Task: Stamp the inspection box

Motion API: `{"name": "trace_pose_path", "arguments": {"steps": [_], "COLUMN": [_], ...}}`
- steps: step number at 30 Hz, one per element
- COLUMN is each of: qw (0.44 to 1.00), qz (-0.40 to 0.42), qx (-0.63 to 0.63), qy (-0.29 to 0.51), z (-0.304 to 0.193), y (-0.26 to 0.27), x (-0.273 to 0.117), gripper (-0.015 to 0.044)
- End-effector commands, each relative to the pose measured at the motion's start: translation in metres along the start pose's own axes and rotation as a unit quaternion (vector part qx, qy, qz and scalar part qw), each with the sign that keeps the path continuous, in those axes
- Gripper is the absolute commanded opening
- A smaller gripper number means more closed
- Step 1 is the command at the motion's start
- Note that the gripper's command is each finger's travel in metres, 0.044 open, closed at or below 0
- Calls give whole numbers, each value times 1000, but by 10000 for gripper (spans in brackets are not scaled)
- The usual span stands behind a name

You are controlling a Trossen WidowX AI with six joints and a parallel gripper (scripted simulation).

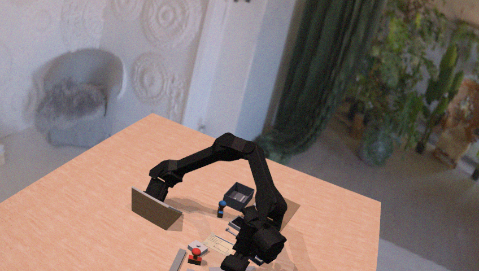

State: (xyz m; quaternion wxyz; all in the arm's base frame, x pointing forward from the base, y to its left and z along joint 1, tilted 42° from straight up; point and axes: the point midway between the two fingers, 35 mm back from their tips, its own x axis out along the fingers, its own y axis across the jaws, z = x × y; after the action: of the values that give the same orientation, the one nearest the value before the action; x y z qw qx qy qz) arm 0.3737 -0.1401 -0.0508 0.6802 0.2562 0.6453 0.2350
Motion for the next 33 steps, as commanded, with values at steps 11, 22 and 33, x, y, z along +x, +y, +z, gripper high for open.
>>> {"name": "trace_pose_path", "arguments": {"steps": [11, 22, 33], "qw": [1000, 1000, 1000], "qz": [-3, -3, -4], "qx": [-1, -1, -1], "qy": [2, 2, 2], "z": [0, -1, -1], "y": [0, 0, 0], "x": [-7, -12, -18], "gripper": [0, 0, 0]}}
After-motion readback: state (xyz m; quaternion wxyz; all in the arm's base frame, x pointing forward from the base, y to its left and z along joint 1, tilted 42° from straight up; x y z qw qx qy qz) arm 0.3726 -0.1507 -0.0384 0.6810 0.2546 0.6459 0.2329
